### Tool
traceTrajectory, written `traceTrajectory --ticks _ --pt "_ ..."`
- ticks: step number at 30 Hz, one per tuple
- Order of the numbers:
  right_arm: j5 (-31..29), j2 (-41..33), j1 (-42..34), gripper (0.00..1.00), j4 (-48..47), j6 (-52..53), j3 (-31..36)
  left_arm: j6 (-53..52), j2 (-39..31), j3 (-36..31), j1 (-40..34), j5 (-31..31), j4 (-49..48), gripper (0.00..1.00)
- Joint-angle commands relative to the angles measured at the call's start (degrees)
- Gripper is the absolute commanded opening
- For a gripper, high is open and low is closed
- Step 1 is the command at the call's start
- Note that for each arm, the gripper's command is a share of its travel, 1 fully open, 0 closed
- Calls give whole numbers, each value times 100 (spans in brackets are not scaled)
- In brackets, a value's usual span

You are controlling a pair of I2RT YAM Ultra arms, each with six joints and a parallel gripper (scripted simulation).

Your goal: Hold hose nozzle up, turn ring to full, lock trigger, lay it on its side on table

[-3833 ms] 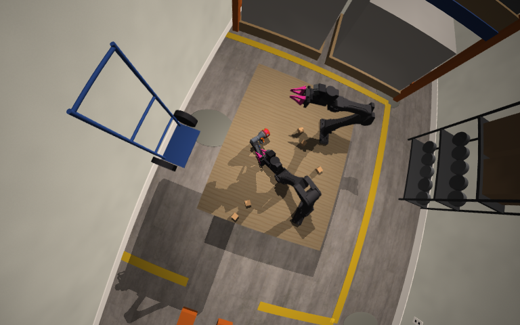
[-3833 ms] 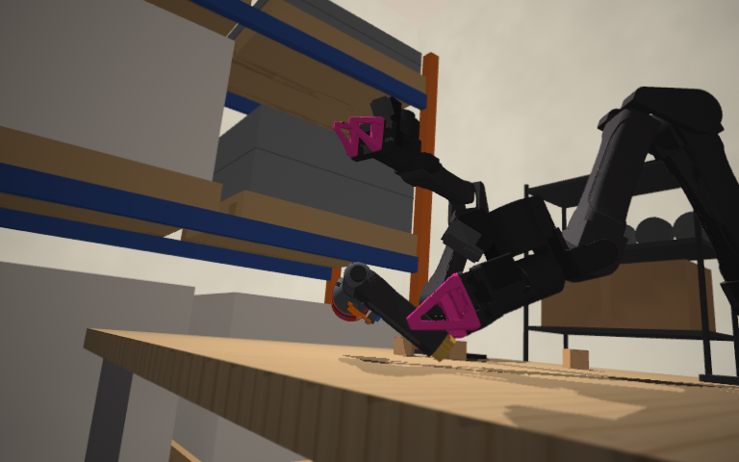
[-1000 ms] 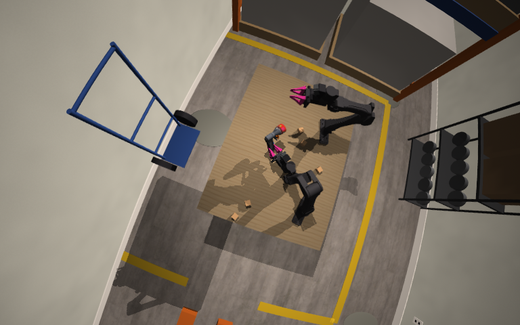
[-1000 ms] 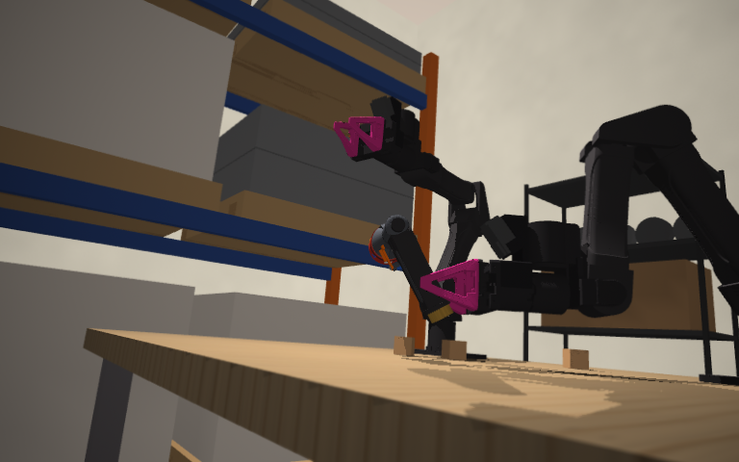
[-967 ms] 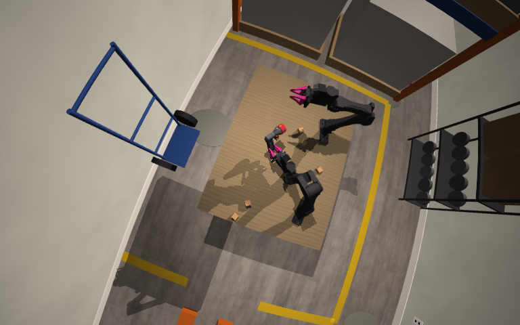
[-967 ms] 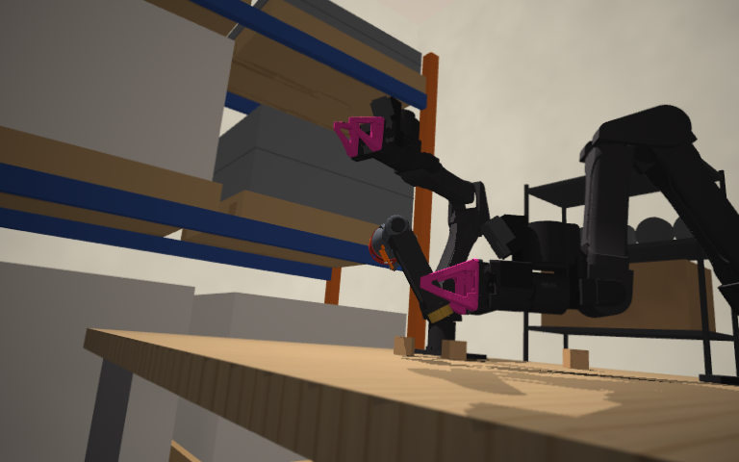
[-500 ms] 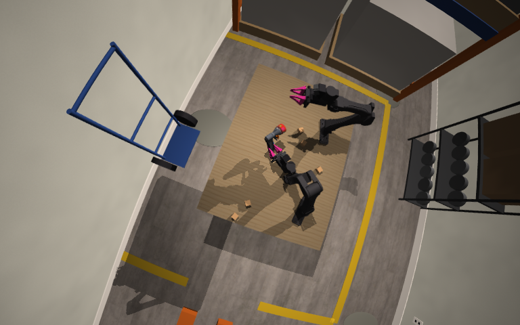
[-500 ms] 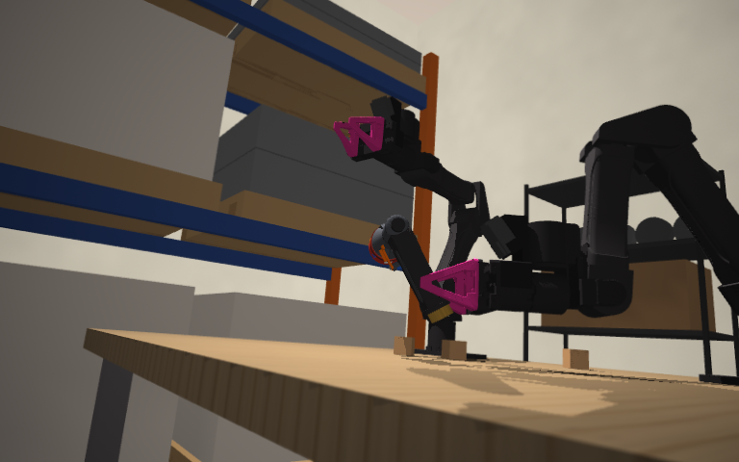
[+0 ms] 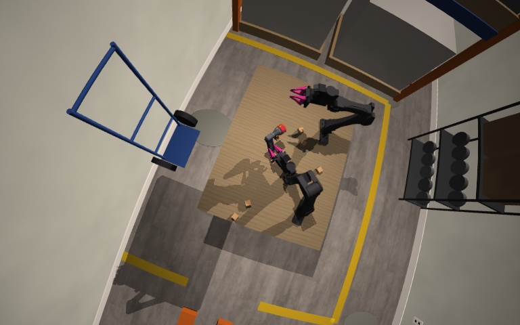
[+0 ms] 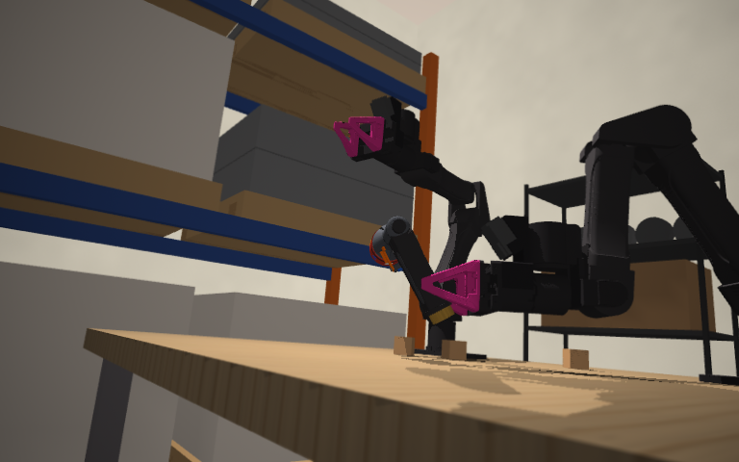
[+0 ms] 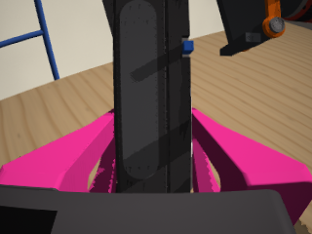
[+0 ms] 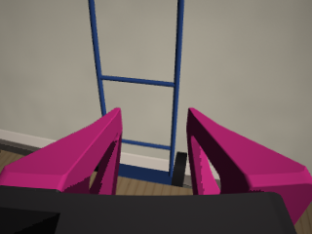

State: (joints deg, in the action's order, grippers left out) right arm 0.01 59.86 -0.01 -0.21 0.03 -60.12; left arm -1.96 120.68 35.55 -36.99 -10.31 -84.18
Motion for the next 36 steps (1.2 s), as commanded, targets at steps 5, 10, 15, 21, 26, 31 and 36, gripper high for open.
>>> traceTrajectory --ticks 5,10,15,21,26,31,36 --pt "-24 49 -16 37 -100 -28 -301 92 -301 -18 88 1 -582 35" --pt "-24 49 -16 37 -100 -28 -301 90 -307 -64 92 0 -582 35" --pt "-24 49 -16 37 -100 -28 -301 89 -320 -63 95 1 -582 35" --pt "-24 49 -16 37 -100 -28 -301 92 -331 -63 54 2 -582 35" --pt "-24 49 -16 37 -100 -28 -301 92 -350 95 22 1 -582 35" --pt "-24 49 -16 37 -100 -28 -301 95 -357 158 -3 4 -582 35" --pt "-24 49 -16 87 -100 -27 -301 96 -398 161 -14 4 -582 35"
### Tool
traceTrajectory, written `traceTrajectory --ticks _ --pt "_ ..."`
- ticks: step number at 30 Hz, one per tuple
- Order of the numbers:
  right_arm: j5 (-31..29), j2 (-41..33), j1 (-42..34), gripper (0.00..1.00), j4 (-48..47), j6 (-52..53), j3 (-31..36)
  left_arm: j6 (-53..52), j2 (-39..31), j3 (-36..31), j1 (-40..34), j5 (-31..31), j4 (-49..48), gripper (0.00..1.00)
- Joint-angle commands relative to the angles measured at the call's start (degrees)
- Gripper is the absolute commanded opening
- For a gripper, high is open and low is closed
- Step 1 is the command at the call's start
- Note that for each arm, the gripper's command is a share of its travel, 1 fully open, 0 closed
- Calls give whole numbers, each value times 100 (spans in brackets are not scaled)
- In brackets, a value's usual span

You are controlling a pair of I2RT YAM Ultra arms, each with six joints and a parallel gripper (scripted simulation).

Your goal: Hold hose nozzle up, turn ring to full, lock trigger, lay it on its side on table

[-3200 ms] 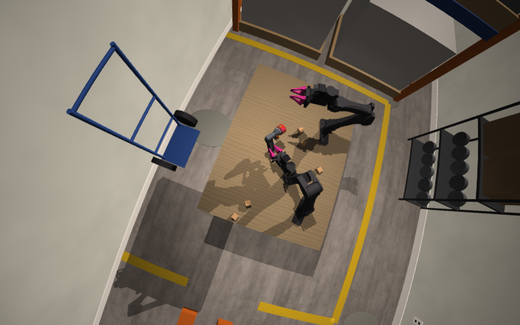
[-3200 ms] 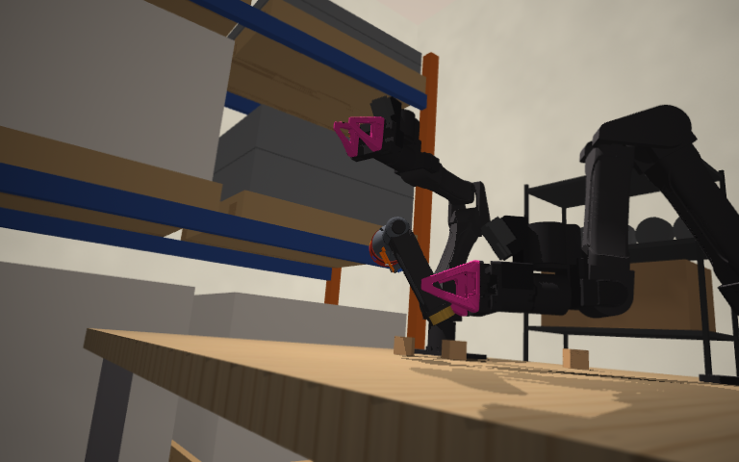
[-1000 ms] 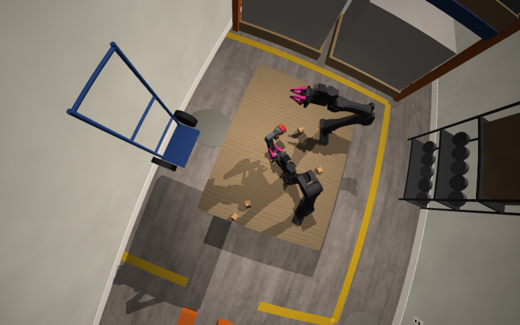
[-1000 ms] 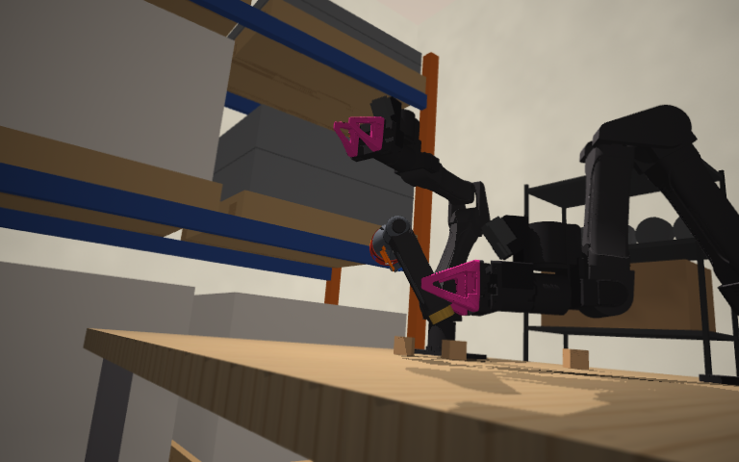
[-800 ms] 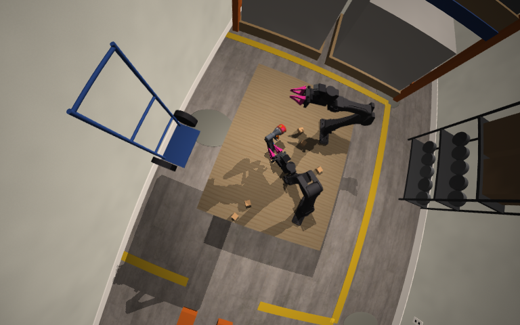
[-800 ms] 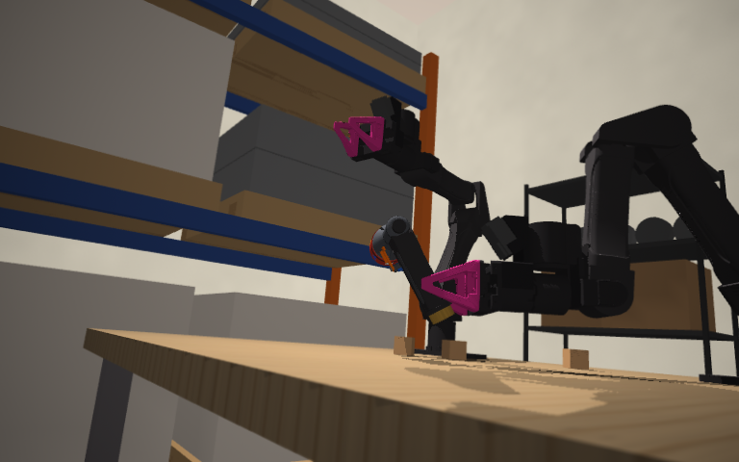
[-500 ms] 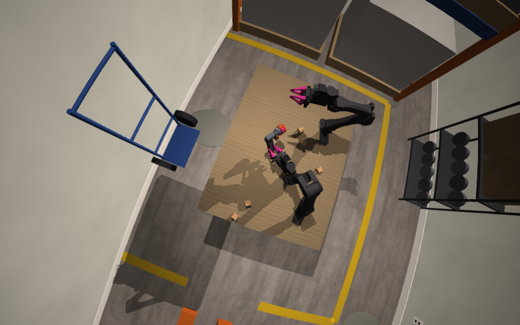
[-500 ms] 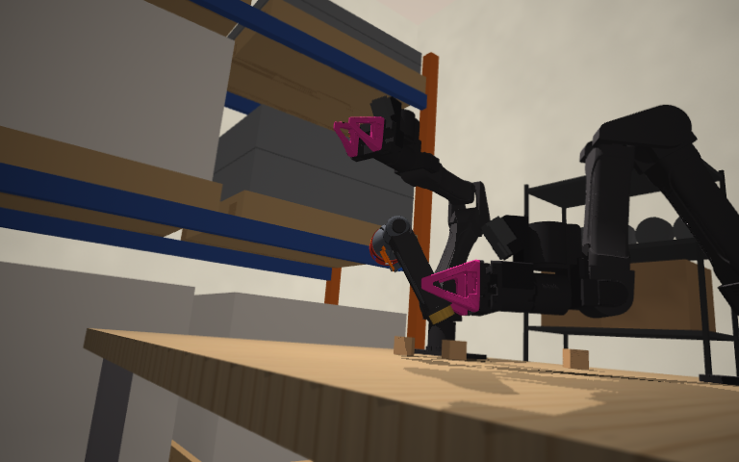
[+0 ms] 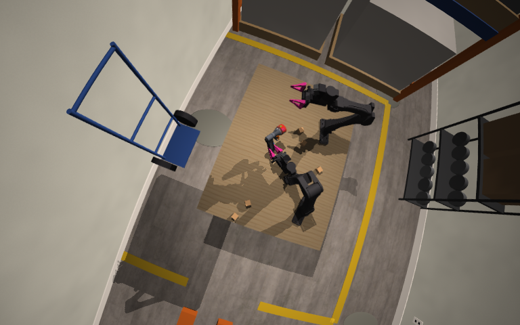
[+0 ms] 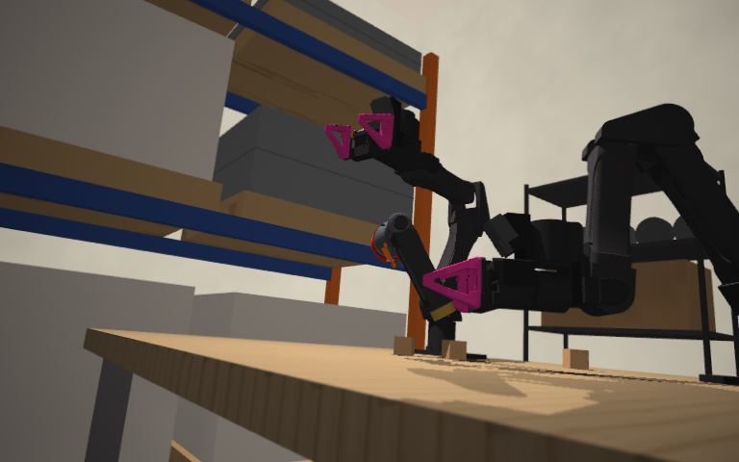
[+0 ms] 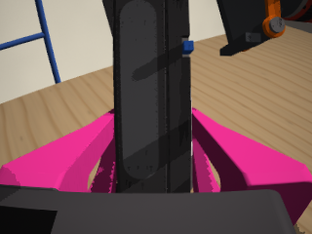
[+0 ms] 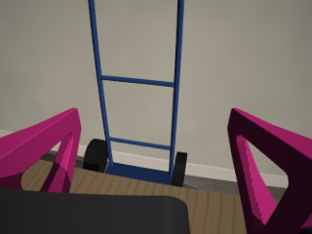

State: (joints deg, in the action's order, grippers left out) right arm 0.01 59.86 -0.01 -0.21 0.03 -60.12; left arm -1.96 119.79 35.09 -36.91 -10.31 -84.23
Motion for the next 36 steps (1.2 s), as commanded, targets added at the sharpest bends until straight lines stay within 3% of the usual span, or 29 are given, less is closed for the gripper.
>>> traceTrajectory --ticks 1,12,13,17,18,32,34,36 --pt "-24 49 -16 87 -100 -27 -301 96 -309 207 -22 4 -577 35" --pt "-24 49 -15 87 -100 -21 -301 93 -32 251 -72 1 -577 35" --pt "115 189 87 87 -107 87 241 93 -41 250 -72 1 -577 35" --pt "352 216 103 87 -400 222 280 93 -40 250 -72 1 -577 35" --pt "489 172 125 87 -604 261 166 93 -40 250 -72 1 -577 35" --pt "2851 969 697 87 -3354 1469 1954 93 -40 250 -72 1 -577 35" --pt "2851 969 697 87 -3354 1469 1954 93 -40 250 -72 1 -577 35" --pt "3224 1137 800 87 -3862 1658 2238 93 -40 250 -72 1 -577 35"
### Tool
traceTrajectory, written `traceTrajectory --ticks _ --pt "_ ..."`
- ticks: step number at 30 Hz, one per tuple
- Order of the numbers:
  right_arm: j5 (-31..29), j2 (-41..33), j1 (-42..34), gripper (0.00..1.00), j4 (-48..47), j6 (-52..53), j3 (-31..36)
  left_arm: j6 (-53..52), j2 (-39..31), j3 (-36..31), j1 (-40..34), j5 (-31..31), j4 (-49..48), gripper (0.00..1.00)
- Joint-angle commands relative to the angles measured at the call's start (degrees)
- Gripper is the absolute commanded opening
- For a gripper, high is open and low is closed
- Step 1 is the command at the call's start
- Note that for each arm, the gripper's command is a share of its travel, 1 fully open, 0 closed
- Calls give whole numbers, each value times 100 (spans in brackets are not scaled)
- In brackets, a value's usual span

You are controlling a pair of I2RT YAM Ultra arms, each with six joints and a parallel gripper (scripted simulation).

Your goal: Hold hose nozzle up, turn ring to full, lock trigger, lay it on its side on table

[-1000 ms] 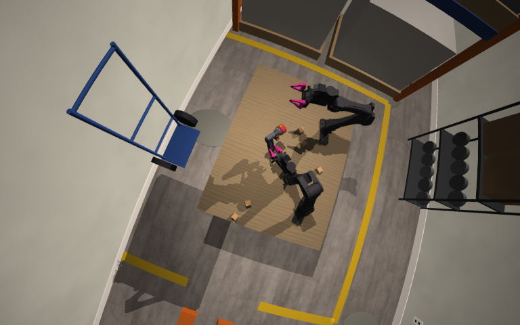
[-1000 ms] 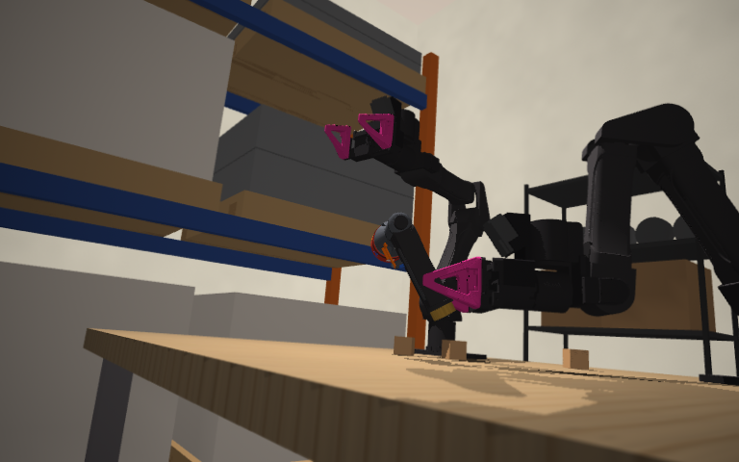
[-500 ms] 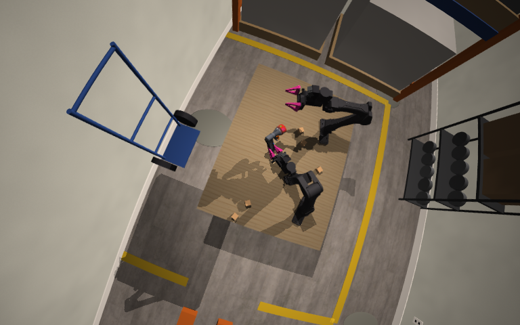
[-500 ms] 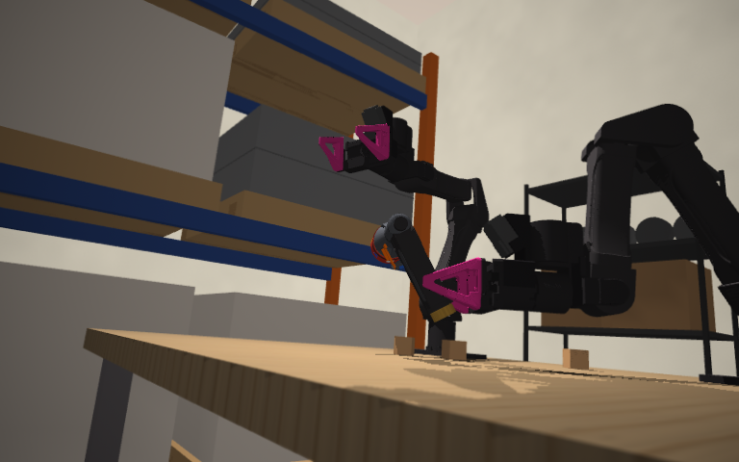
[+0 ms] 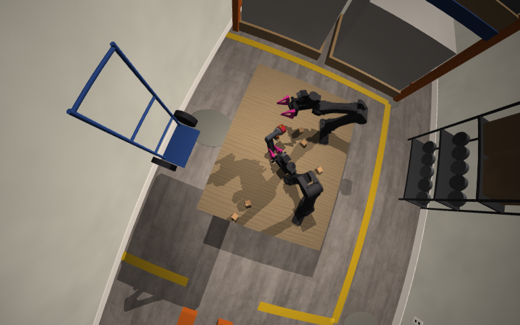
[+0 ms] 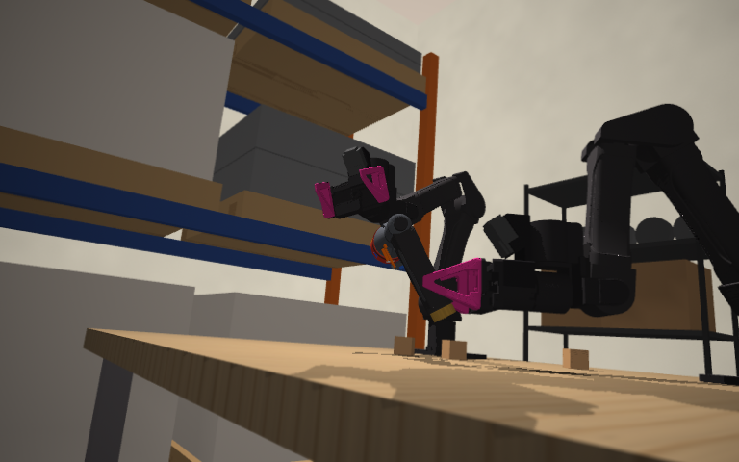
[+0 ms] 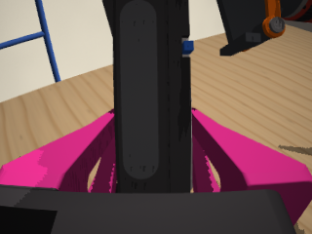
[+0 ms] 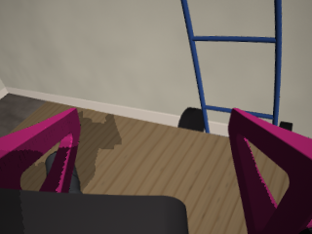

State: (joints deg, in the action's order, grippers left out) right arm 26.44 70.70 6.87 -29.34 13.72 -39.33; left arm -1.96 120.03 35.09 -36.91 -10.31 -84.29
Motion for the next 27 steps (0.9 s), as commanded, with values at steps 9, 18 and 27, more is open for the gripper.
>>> traceTrajectory --ticks 9,18,27 --pt "1948 548 476 87 -2482 958 1259 93 -64 250 -72 1 -571 35" --pt "2747 1000 719 87 -3643 1441 1984 93 -64 250 -72 1 -571 35" --pt "3527 1379 967 87 -4763 1888 2629 93 -64 250 -72 1 -571 35"
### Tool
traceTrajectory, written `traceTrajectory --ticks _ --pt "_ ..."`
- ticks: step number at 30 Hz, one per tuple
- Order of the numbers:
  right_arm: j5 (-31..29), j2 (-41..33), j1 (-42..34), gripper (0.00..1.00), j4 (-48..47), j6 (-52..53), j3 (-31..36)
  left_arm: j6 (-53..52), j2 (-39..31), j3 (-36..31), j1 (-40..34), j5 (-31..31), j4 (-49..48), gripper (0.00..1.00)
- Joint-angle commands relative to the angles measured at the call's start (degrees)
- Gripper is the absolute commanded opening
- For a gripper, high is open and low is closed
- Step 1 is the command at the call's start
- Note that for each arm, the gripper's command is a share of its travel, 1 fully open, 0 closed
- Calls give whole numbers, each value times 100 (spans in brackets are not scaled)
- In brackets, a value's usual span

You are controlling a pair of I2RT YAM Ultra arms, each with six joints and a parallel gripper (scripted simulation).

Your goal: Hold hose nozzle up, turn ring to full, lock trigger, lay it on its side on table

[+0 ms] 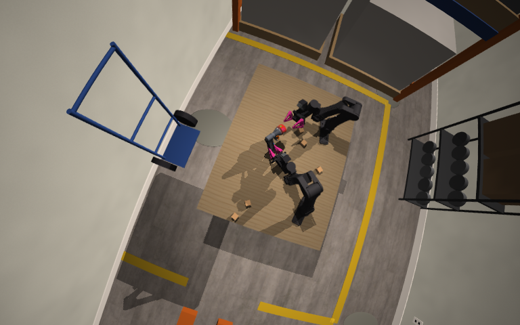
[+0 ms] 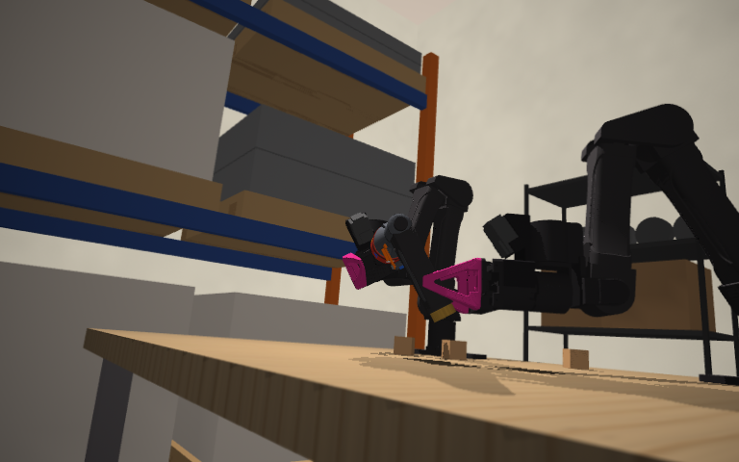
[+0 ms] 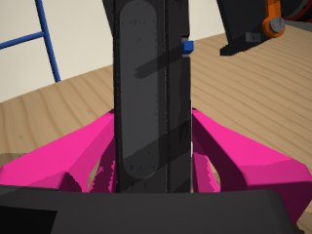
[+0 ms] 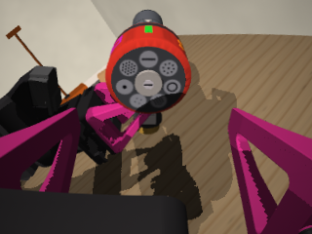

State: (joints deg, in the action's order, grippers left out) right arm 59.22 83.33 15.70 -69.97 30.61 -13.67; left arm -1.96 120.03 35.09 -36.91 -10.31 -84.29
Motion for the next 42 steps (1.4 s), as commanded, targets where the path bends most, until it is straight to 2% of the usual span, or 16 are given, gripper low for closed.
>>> traceTrajectory --ticks 1,10,13,42 --pt "179 185 89 87 -787 226 -7 93 -64 250 -72 1 -571 35" --pt "69 397 26 87 -1074 365 213 93 -64 250 -72 1 -571 35" --pt "-31 472 -93 87 -980 403 -187 93 -64 250 -72 1 -571 35" --pt "-935 884 -1007 87 -748 191 -678 93 -64 250 -72 1 -571 35"
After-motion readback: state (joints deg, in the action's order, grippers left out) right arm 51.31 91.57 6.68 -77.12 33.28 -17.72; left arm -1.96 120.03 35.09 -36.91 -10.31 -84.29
